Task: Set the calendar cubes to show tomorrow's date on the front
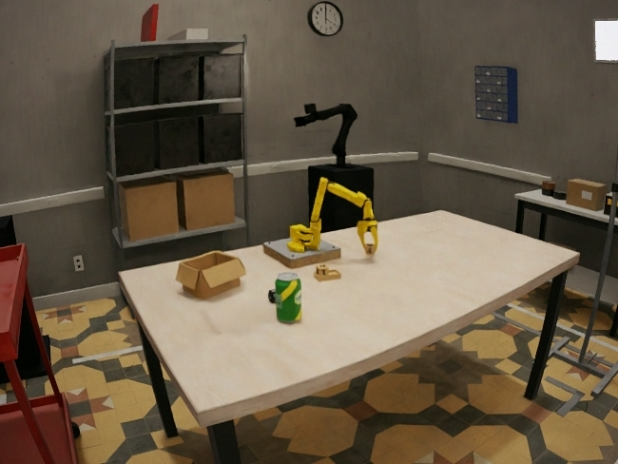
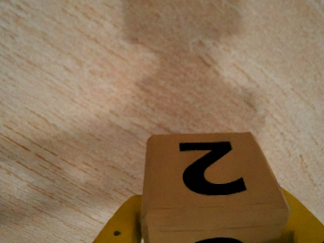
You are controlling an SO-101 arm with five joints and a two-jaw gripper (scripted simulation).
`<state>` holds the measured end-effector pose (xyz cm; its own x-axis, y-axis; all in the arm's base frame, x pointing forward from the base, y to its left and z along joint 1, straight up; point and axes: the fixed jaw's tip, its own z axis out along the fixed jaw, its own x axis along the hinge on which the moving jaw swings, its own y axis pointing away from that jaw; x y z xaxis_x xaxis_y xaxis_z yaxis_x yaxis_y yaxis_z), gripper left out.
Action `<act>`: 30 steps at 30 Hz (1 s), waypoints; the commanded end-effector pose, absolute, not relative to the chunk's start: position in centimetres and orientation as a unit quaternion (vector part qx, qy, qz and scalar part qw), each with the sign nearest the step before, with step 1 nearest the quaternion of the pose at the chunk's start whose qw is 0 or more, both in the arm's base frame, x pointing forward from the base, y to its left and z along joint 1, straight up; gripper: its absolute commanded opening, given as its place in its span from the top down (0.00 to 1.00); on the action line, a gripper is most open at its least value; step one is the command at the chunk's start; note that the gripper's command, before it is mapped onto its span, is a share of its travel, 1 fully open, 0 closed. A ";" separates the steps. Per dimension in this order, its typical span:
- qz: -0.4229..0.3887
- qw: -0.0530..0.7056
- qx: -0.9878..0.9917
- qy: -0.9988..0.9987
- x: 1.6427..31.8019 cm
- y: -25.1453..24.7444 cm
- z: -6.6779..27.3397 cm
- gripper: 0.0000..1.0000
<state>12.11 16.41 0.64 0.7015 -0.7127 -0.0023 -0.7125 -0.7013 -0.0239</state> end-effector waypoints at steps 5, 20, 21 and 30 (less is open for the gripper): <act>-0.001 0.004 -0.926 0.379 11.8 16.3 0.1 1.00; -0.001 0.004 -0.926 0.379 11.8 16.3 -0.4 1.00; -0.001 0.004 -0.926 0.379 11.8 16.3 -0.4 1.00; -0.001 0.004 -0.926 0.379 11.8 16.3 -0.9 1.00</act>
<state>12.11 16.41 -0.53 0.7016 -0.7126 -0.0021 -0.7124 -0.7014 -0.0227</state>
